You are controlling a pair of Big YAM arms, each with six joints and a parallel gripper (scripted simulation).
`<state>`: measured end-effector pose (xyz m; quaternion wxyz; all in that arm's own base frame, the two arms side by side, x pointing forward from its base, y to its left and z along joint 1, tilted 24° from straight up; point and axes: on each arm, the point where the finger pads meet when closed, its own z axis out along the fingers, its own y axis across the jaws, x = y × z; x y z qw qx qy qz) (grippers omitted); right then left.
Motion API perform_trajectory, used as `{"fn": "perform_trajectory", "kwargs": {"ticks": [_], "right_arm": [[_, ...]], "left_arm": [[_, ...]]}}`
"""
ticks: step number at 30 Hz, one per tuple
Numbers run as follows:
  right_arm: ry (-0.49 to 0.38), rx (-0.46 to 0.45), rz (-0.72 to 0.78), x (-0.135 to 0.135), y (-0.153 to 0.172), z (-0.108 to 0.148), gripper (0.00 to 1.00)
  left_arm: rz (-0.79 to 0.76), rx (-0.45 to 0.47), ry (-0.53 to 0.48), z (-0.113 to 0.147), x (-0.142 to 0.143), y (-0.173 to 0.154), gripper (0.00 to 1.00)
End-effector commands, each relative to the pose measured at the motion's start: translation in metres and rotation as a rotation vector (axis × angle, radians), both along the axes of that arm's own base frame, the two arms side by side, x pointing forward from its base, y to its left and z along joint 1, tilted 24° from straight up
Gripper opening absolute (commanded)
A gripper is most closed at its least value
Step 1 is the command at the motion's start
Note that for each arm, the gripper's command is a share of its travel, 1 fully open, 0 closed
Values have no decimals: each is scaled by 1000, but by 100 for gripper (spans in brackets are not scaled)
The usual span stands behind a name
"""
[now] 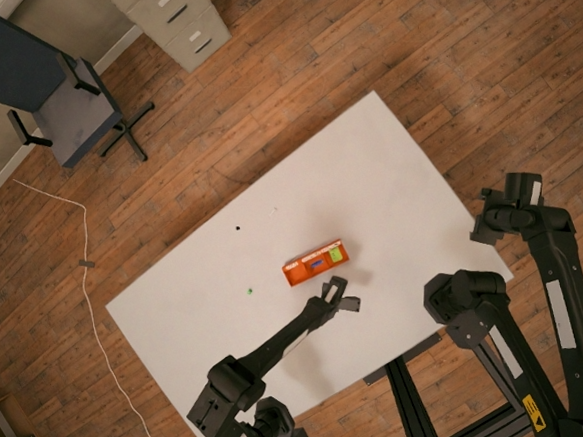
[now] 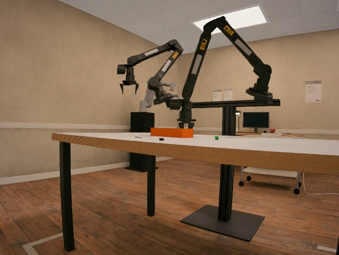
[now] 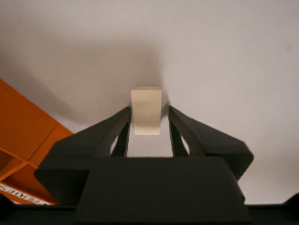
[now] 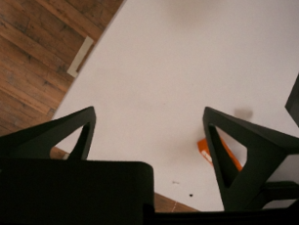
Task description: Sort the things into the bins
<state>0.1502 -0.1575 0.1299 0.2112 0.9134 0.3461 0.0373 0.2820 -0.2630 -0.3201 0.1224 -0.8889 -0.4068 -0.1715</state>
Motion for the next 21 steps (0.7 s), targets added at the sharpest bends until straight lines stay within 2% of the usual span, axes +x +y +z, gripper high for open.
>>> {"fn": "perform_trajectory", "kwargs": {"ticks": [1, 3, 4, 21], "right_arm": [[3, 6, -11, -4, 1, 2, 100], [3, 6, -11, -4, 1, 2, 100], [3, 6, -11, -4, 1, 2, 100], [3, 6, -11, -4, 1, 2, 100]], "left_arm": [[-5, -7, -9, -1, 9, -9, 39], [-4, -6, -8, -2, 9, -8, 39], [-4, -6, -9, -2, 9, -8, 20], [-4, -13, -12, 2, 7, -9, 20]]}}
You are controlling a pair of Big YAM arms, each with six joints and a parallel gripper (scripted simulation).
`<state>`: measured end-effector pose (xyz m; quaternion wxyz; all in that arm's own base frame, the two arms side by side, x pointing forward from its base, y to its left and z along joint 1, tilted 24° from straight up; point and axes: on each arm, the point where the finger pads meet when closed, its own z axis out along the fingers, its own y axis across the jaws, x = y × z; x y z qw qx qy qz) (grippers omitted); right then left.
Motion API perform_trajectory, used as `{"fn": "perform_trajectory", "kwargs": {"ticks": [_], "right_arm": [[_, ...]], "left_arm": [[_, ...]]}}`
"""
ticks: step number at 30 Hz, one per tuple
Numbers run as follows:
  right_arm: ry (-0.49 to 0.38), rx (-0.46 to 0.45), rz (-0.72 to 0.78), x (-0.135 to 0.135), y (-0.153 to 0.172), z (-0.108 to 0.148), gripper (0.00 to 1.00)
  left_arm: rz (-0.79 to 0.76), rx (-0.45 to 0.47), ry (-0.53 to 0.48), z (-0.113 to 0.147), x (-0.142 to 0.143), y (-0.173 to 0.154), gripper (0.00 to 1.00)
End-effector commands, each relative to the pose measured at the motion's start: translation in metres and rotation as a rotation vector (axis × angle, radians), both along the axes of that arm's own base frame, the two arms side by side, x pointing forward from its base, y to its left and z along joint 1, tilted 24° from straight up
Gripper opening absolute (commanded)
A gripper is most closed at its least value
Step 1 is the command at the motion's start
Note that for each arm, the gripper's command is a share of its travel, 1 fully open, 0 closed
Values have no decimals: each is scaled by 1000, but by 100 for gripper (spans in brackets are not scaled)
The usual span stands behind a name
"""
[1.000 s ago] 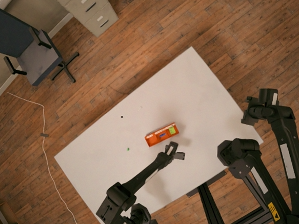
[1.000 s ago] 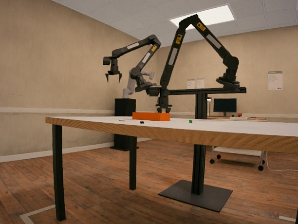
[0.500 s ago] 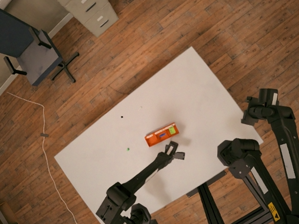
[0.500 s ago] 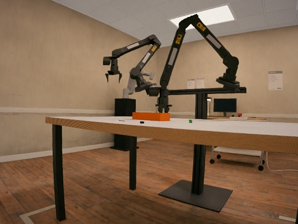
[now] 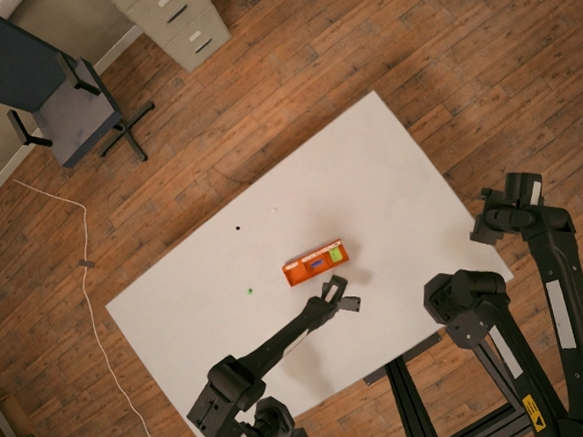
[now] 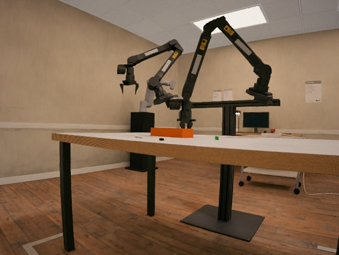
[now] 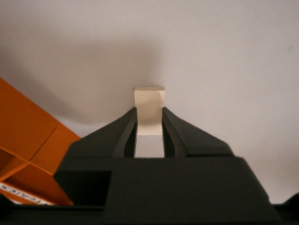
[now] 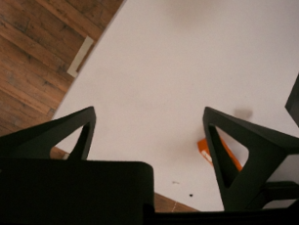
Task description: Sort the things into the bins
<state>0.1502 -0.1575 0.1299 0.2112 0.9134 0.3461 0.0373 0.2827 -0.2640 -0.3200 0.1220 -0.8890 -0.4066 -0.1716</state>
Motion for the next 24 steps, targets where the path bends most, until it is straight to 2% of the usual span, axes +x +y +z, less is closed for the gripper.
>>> {"fn": "perform_trajectory", "kwargs": {"ticks": [1, 7, 12, 14, 15, 17, 24], "right_arm": [[3, 6, -11, -4, 1, 2, 100], [3, 6, -11, -4, 1, 2, 100], [3, 6, -11, -4, 1, 2, 100], [3, 6, -11, -4, 1, 2, 100], [3, 6, -11, -4, 1, 2, 100], [3, 6, -11, -4, 1, 2, 100], [3, 6, -11, -4, 1, 2, 100]], "left_arm": [[-3, -13, -12, 2, 6, -8, 20], [0, -4, -6, -4, 10, -4, 20], [-3, -13, -12, 2, 6, -8, 20], [0, -4, -7, -5, 9, -4, 20], [-5, -26, -25, 13, 11, -20, 20], [-9, -11, -13, 19, -1, -15, 20], [-9, -13, -11, 33, -5, -21, 20]]}}
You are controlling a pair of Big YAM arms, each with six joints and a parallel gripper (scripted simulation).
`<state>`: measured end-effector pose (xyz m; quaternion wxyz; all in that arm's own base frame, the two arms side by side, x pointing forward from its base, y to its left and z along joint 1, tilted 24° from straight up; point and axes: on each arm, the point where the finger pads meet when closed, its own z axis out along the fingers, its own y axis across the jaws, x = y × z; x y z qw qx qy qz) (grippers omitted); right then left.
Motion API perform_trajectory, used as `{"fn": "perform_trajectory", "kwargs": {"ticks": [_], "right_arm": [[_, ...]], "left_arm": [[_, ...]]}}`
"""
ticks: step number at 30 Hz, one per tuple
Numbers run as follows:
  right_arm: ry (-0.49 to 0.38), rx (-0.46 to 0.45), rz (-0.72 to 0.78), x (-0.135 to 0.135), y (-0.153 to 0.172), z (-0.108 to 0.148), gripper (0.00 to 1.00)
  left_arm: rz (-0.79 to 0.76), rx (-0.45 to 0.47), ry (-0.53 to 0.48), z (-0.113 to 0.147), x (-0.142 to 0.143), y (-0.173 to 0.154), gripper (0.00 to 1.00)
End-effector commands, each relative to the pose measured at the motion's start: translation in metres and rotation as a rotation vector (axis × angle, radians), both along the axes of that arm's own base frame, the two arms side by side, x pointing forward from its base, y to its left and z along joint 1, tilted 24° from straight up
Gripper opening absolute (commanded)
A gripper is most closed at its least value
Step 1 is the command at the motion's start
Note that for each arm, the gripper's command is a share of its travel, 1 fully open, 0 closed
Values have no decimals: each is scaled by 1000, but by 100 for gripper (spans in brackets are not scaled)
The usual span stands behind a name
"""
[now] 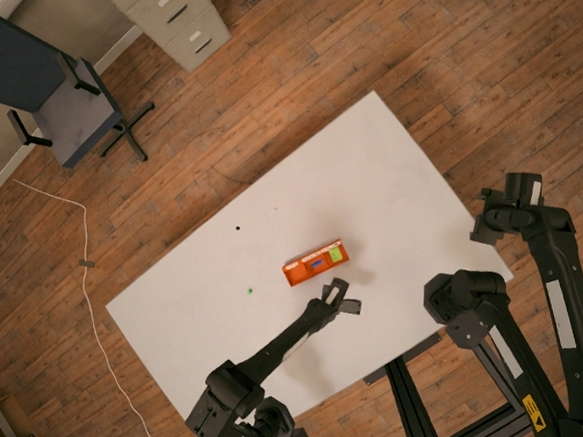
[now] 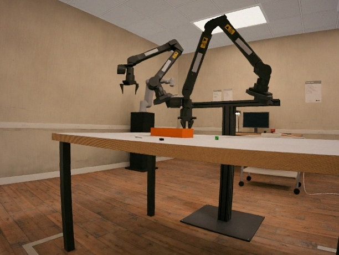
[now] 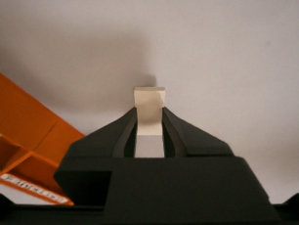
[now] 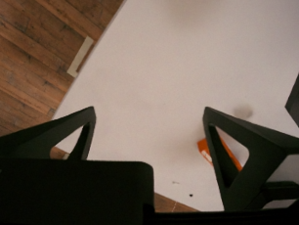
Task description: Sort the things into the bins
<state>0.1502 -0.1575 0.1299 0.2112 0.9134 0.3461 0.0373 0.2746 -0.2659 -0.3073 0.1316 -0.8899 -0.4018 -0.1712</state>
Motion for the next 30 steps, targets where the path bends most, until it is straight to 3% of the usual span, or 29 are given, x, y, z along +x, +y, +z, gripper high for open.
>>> {"fn": "perform_trajectory", "kwargs": {"ticks": [1, 10, 24, 26, 30], "right_arm": [[3, 6, -11, -4, 1, 2, 100], [3, 6, -11, -4, 1, 2, 100], [3, 6, -11, -4, 1, 2, 100], [3, 6, -11, -4, 1, 2, 100], [3, 6, -11, -4, 1, 2, 100]], "left_arm": [[-3, -31, -20, 24, 2, -20, 20], [-2, -32, -20, 52, -5, -30, 20], [3, -34, -23, 45, 2, -29, 20], [-2, -42, -26, 59, -2, -40, 20], [1, -50, -32, 60, 3, -42, 20]]}}
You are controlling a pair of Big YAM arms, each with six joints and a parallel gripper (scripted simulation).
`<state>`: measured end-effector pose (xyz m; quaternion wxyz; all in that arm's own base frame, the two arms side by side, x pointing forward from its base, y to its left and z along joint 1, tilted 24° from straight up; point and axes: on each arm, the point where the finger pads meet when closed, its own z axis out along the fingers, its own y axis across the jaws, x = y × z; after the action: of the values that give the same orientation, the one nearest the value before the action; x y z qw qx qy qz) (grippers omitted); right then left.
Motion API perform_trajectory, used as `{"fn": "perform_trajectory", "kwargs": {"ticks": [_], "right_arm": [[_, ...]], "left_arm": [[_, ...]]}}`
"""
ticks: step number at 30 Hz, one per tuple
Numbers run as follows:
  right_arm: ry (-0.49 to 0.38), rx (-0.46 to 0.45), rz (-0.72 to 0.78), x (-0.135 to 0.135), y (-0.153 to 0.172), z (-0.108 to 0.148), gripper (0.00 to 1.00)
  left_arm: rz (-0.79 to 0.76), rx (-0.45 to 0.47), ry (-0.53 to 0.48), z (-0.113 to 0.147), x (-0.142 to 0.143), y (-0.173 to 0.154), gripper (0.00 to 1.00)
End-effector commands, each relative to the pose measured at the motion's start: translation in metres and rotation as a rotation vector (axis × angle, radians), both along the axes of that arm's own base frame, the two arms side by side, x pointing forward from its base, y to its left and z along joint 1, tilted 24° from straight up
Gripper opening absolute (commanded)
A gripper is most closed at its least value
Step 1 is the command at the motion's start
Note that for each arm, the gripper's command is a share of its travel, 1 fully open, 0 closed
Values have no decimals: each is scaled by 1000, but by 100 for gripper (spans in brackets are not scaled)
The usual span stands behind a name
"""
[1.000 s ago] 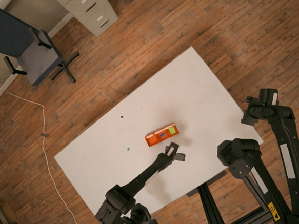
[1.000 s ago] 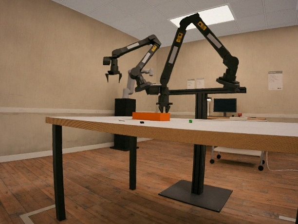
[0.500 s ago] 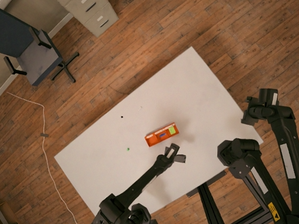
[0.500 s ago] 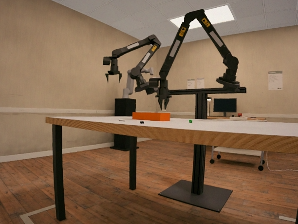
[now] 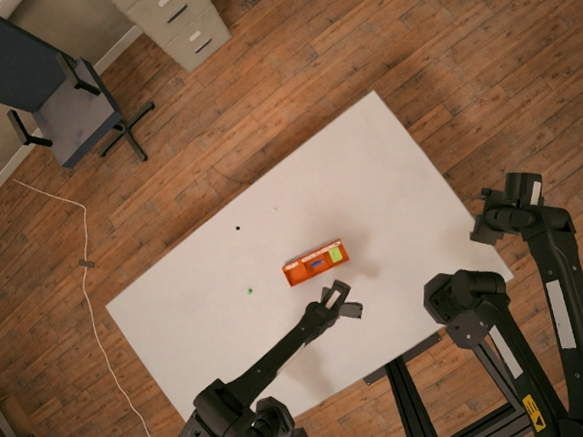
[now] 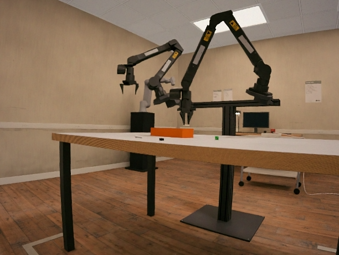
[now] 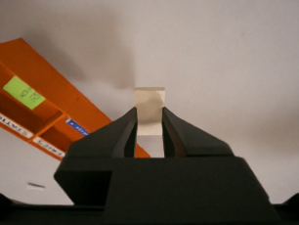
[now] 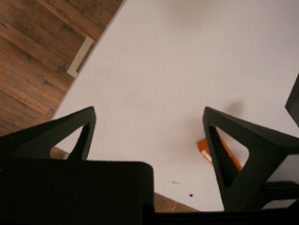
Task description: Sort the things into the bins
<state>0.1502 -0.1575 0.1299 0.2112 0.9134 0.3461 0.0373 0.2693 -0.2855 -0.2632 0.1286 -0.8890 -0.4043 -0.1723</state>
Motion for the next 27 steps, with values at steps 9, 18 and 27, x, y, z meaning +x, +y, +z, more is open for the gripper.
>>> {"fn": "perform_trajectory", "kwargs": {"ticks": [9, 18, 27], "right_arm": [[3, 6, -11, -4, 1, 2, 100], [3, 6, -11, -4, 1, 2, 100], [3, 6, -11, -4, 1, 2, 100]], "left_arm": [[1, -49, -30, 17, 12, -25, 20], [-1, -57, -34, 19, 15, -31, 20], [-3, -56, -34, 19, 14, -32, 20]]}}
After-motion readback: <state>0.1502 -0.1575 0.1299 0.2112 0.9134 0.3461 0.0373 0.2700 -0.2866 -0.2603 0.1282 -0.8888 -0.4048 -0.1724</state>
